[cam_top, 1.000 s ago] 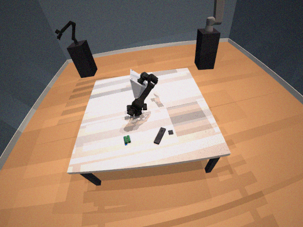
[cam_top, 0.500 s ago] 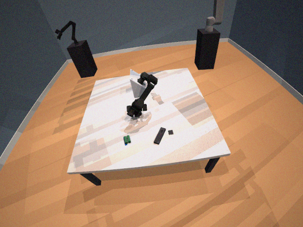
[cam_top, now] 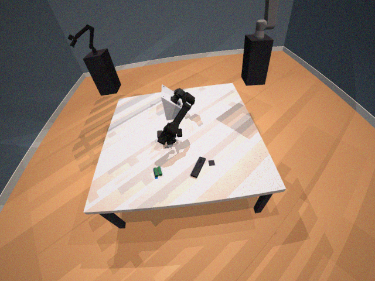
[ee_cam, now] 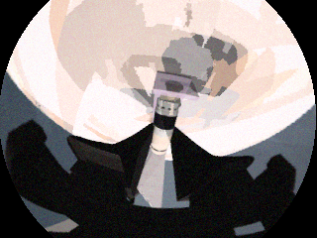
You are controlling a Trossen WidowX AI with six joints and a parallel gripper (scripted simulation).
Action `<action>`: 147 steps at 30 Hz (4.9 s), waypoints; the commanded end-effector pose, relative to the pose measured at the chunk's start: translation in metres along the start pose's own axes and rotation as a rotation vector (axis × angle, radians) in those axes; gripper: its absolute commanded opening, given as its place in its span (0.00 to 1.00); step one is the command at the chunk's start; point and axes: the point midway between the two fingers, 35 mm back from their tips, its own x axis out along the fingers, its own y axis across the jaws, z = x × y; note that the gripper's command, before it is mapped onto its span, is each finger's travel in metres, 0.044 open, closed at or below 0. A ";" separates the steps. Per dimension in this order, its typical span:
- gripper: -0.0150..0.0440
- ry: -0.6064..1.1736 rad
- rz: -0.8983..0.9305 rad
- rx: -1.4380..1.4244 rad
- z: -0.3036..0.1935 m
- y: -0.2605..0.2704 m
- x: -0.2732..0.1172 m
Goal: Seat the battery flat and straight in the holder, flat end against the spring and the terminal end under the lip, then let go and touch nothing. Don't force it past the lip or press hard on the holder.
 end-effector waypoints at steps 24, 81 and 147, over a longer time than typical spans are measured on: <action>0.38 -0.033 -0.006 -0.001 0.010 -0.003 -0.004; 0.38 -0.267 -0.019 0.020 0.008 -0.007 0.008; 0.38 -0.528 -0.037 0.024 0.000 -0.002 0.018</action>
